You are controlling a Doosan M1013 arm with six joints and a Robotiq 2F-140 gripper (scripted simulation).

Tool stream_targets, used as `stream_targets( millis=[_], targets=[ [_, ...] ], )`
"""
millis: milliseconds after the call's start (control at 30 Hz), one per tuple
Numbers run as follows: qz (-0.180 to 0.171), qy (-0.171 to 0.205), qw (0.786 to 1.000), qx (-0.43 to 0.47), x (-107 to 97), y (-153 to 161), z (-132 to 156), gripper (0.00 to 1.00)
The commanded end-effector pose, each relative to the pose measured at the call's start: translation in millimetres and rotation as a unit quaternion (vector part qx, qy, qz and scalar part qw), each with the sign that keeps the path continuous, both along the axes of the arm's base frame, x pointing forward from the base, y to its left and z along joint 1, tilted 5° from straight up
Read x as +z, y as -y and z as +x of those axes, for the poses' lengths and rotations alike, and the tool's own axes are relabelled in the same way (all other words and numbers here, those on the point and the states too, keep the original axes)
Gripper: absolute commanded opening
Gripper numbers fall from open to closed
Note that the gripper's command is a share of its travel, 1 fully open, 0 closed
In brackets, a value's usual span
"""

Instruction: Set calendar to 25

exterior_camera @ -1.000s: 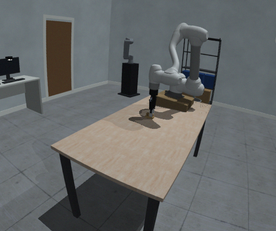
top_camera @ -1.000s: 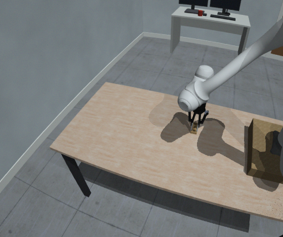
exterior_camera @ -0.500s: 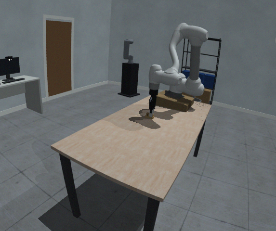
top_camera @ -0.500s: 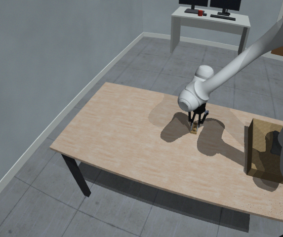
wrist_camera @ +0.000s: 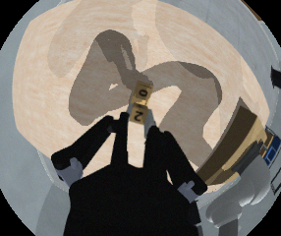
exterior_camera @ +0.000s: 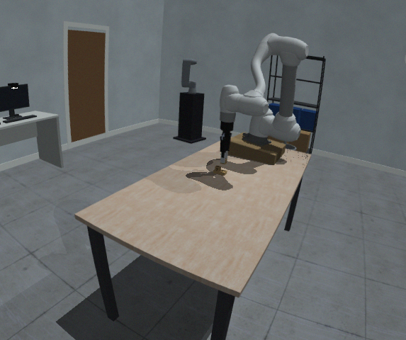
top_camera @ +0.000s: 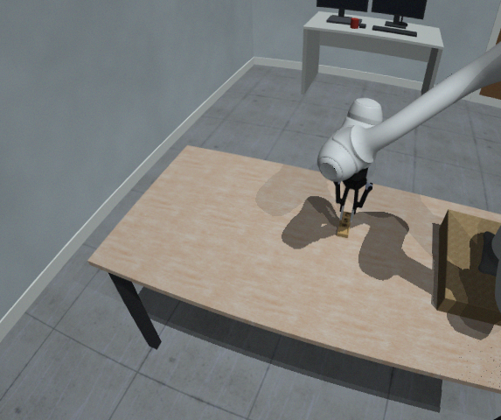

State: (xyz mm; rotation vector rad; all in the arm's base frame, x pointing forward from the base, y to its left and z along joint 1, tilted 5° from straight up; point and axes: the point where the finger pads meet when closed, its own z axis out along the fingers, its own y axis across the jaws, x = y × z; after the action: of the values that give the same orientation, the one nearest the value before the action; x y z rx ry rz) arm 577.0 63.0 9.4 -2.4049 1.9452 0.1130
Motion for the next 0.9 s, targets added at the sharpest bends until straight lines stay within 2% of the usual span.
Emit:
stream_targets(
  millis=[0, 100, 200, 633, 700, 867],
  targets=[
    [0.0, 0.0, 1.0, 0.0, 12.9, 1.1, 0.3, 0.24],
    [0.0, 0.0, 1.0, 0.0, 31.3, 2.6, 0.9, 0.24],
    [0.0, 0.0, 1.0, 0.0, 40.9, 3.4, 1.1, 0.24],
    [0.0, 0.0, 1.0, 0.004, 42.7, 3.1, 1.1, 0.24],
    [0.001, 0.002, 1.0, 0.025, 42.7, 0.6, 0.8, 0.24],
    [0.004, 0.011, 0.99, 0.143, 42.4, -13.2, -1.3, 0.24]
  ],
)
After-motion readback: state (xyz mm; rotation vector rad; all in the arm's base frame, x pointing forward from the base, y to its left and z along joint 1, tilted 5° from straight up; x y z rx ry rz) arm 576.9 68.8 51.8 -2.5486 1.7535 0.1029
